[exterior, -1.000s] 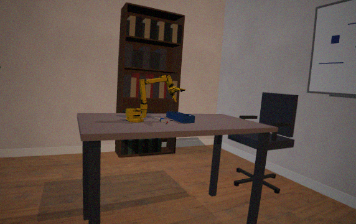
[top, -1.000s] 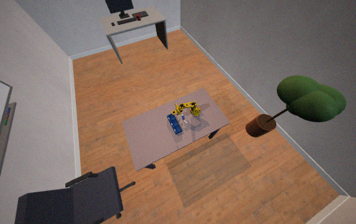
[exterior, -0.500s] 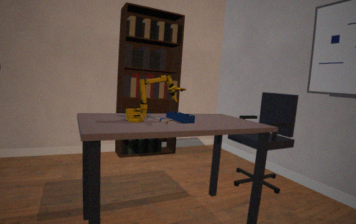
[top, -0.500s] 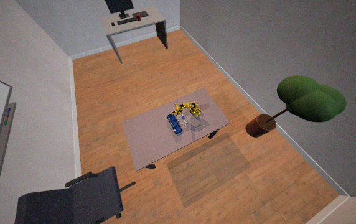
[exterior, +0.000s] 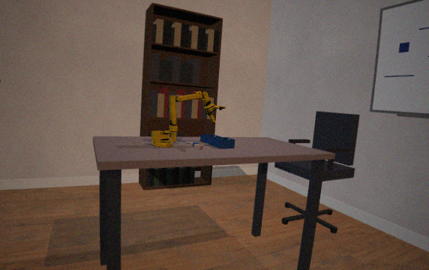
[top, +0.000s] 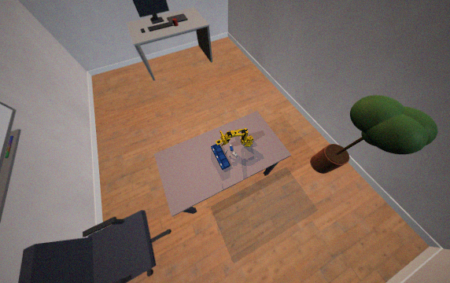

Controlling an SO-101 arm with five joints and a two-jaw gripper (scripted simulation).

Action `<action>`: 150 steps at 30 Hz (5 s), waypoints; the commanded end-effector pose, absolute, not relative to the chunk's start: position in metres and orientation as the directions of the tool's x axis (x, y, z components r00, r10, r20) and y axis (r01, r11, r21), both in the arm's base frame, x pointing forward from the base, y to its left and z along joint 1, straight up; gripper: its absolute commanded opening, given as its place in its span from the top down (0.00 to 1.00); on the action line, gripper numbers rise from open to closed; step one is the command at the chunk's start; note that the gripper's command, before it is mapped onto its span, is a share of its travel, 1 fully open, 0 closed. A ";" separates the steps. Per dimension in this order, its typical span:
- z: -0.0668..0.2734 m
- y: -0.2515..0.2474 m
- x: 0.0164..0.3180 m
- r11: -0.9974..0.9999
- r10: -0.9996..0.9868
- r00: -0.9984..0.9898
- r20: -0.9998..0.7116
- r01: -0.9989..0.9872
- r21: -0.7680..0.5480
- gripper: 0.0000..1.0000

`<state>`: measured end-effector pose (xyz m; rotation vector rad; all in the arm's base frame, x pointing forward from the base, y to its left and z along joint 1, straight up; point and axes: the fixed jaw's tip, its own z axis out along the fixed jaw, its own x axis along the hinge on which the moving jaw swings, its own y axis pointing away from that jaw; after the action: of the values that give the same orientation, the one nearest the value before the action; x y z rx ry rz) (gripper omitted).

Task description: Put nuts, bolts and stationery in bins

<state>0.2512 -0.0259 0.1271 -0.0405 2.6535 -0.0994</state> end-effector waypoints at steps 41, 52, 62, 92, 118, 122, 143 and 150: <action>0.147 -0.058 0.315 0.984 -0.110 -0.728 -0.677 0.018 -0.179 0.00; 0.147 -0.058 0.315 0.984 -0.110 -0.728 -0.677 0.018 -0.179 0.00; 0.145 -0.058 0.316 0.984 -0.109 -0.733 -0.672 0.017 -0.178 0.00; 0.083 -0.058 0.314 0.991 -0.083 -0.858 -0.507 -0.016 -0.134 0.00; 0.083 -0.058 0.314 0.991 -0.083 -0.858 -0.507 -0.016 -0.134 0.00; 0.083 -0.058 0.314 0.991 -0.083 -0.858 -0.507 -0.016 -0.134 0.00; 0.083 -0.058 0.314 0.991 -0.082 -0.858 -0.507 -0.016 -0.134 0.00; 0.083 -0.048 0.315 0.993 -0.073 -0.858 -0.509 -0.016 -0.115 0.00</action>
<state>0.3083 -0.0529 0.0699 -0.0681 2.6561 -0.1465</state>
